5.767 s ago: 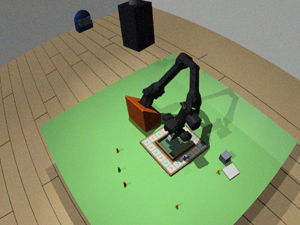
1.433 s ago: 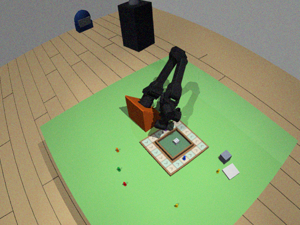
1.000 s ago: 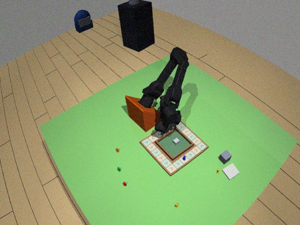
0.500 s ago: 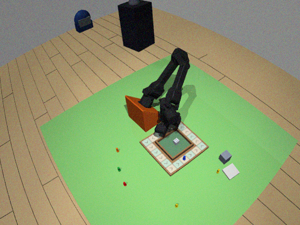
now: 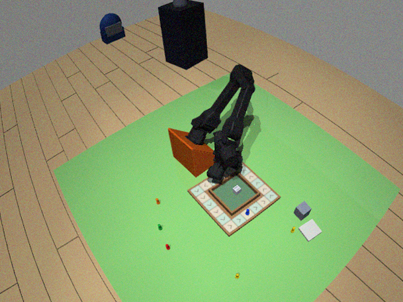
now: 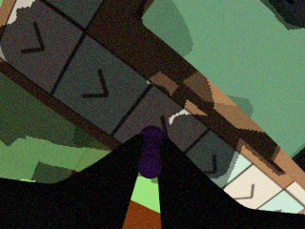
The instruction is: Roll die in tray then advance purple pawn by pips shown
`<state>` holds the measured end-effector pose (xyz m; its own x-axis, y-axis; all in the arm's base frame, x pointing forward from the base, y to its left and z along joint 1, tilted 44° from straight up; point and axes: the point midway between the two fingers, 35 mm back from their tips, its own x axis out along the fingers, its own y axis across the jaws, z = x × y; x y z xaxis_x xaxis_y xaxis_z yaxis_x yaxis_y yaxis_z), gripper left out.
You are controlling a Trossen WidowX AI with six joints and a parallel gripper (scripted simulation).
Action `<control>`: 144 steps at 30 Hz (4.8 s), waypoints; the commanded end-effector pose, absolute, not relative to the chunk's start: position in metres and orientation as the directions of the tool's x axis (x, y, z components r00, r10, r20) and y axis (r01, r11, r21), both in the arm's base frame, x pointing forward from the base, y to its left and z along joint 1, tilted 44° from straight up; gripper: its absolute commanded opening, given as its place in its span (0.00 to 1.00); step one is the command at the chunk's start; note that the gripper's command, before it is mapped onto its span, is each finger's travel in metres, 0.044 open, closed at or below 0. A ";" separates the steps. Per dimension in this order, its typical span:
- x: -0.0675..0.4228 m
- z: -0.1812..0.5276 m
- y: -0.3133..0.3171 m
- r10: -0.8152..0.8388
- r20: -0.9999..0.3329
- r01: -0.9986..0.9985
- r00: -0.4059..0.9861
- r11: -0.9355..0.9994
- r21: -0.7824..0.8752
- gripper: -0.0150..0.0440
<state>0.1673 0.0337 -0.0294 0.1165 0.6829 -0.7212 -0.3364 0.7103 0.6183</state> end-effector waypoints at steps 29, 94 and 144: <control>0.158 0.055 -0.058 0.676 -0.726 -0.342 0.122 0.715 0.609 0.25; 0.278 -0.120 -0.101 0.673 -0.729 -0.349 0.130 0.719 0.601 0.25; 0.193 0.022 -0.101 0.670 -0.731 0.010 0.131 0.737 0.676 1.00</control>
